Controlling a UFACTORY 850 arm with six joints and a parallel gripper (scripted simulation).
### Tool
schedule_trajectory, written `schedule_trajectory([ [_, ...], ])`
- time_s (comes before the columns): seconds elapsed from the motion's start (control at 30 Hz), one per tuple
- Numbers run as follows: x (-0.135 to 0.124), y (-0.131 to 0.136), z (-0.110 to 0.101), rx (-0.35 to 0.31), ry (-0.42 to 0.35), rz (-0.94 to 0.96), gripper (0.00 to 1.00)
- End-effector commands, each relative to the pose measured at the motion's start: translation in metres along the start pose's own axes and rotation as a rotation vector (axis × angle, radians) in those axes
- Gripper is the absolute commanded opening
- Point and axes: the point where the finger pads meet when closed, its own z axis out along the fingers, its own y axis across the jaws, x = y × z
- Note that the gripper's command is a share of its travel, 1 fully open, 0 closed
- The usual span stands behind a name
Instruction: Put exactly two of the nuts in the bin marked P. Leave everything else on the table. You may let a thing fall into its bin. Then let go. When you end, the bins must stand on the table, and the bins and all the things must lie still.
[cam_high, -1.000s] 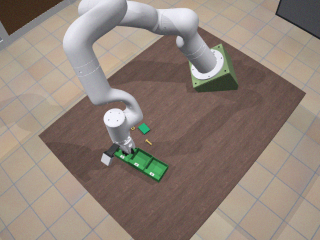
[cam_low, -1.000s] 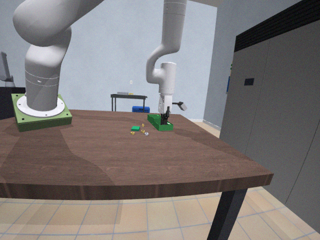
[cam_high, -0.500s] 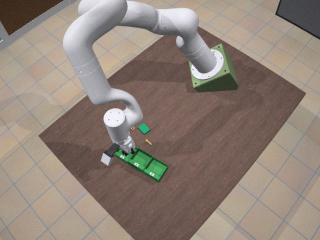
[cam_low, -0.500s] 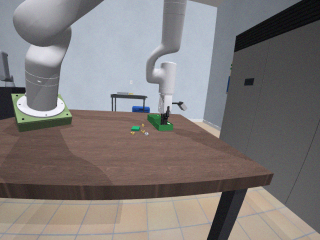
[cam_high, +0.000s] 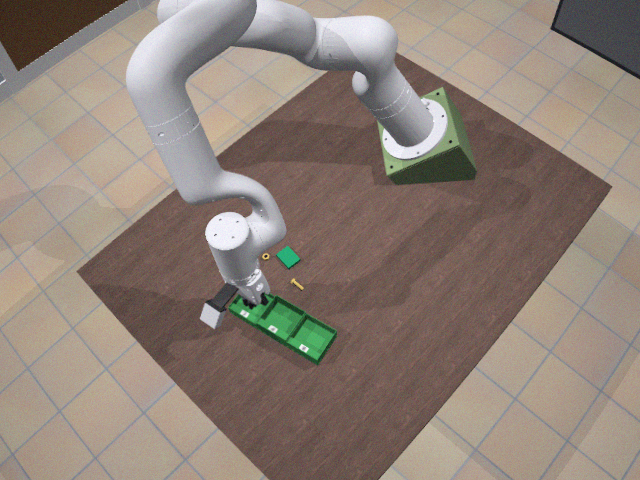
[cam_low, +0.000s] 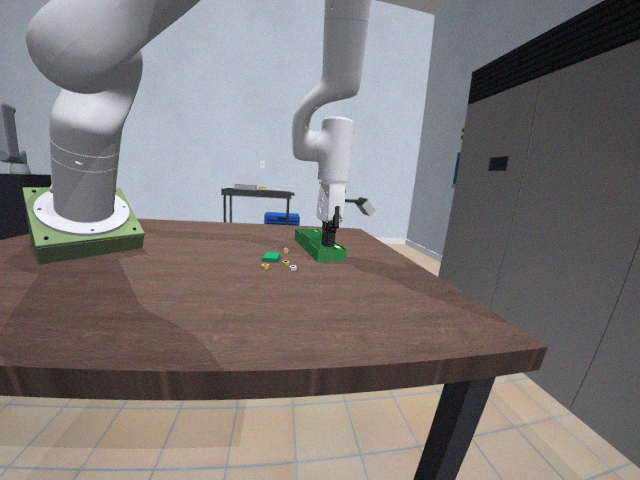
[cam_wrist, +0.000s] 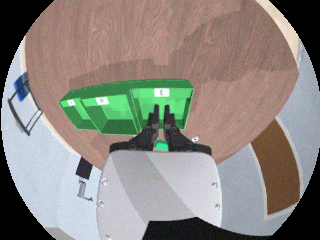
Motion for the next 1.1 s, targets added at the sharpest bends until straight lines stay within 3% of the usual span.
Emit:
schedule_trajectory([
  [0.0,0.001,0.000,-0.007,0.000,0.001,0.000,0.07],
  [0.2,0.001,0.000,-0.012,0.000,0.001,0.000,0.07],
  [0.47,0.001,0.000,-0.043,0.000,0.001,0.000,0.07],
  [0.7,0.001,0.000,-0.043,0.000,0.001,0.000,0.07],
  [1.07,-0.007,-0.054,-0.043,0.000,0.001,0.000,0.07],
])
